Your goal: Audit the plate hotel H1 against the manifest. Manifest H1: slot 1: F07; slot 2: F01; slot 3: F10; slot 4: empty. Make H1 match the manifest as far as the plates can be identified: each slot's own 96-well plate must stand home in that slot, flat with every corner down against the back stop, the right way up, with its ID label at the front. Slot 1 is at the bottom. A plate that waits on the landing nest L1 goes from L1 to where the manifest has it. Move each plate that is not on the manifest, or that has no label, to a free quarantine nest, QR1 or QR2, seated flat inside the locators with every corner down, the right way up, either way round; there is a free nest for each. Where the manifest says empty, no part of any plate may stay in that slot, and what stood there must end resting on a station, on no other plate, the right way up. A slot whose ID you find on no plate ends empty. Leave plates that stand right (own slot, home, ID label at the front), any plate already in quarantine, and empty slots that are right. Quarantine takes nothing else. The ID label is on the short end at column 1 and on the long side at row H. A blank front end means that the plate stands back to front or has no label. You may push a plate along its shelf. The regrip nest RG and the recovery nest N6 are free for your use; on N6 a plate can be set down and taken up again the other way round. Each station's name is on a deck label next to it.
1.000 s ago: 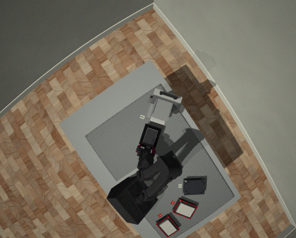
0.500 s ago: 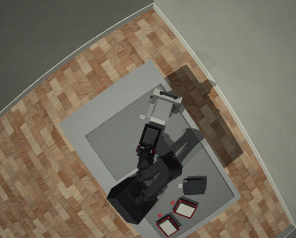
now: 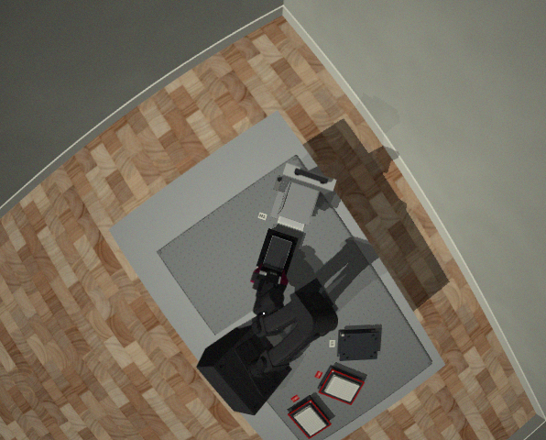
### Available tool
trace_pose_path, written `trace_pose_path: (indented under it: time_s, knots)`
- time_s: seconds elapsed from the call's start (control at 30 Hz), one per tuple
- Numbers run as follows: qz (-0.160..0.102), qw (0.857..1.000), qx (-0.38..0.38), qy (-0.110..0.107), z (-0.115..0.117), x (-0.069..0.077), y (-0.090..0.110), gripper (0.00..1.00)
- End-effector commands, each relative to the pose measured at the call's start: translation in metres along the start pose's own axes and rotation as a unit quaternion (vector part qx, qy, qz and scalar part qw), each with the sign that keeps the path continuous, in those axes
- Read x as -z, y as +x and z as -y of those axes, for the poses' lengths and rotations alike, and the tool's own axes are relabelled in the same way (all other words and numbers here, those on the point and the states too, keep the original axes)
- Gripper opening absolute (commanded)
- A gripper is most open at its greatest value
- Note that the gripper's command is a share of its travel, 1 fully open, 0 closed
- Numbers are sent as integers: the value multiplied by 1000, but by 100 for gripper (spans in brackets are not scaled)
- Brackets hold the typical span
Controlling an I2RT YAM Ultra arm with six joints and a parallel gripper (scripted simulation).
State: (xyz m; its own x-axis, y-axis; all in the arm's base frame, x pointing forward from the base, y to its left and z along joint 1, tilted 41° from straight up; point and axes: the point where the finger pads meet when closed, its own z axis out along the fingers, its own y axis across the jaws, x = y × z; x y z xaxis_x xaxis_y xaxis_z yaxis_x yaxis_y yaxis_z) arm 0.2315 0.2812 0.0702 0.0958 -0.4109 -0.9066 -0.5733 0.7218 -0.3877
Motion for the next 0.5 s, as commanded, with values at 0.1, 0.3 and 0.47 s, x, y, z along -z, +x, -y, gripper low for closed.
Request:
trace_pose_path:
  time_s: [0.1,0.3,0.47]
  knots:
    - [8,1000,-6,2,0,5,-9,86]
    - [8,1000,-6,2,0,7,-12,86]
    - [8,1000,-6,2,0,10,-15,86]
